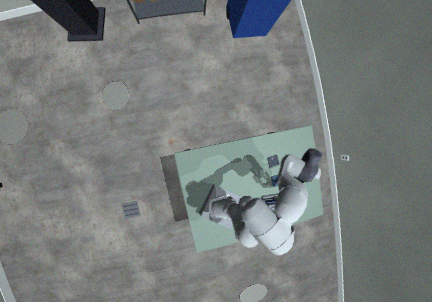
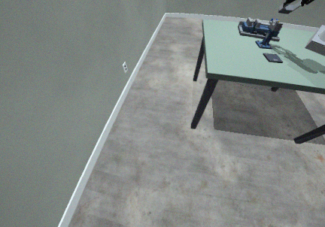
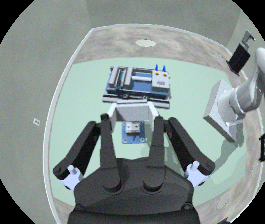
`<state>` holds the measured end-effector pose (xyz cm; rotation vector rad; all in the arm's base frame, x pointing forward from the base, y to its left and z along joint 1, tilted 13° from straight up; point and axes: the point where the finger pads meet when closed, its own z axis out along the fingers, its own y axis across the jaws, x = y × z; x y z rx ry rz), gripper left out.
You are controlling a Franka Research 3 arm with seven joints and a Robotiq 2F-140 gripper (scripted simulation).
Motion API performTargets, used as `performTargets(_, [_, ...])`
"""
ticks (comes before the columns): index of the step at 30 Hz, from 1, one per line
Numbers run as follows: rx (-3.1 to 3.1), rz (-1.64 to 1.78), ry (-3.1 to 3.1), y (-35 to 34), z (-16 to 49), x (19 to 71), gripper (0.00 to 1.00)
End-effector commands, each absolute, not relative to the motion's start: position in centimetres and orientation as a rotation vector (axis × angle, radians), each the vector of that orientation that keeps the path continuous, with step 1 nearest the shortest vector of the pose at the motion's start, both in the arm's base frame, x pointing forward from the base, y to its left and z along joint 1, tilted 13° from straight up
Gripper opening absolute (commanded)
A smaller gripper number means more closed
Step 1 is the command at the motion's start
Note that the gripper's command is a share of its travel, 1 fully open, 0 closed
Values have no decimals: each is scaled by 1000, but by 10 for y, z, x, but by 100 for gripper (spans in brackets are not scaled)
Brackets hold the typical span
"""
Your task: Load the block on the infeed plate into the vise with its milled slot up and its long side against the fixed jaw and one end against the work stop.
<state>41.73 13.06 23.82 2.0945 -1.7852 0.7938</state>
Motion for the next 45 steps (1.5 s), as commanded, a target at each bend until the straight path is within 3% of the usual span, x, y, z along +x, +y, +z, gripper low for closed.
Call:
performTargets(1, [2089, 799, -1792, 130, 238, 418, 0])
performTargets(45, [2089, 799, -1792, 137, 204, 422, 0])
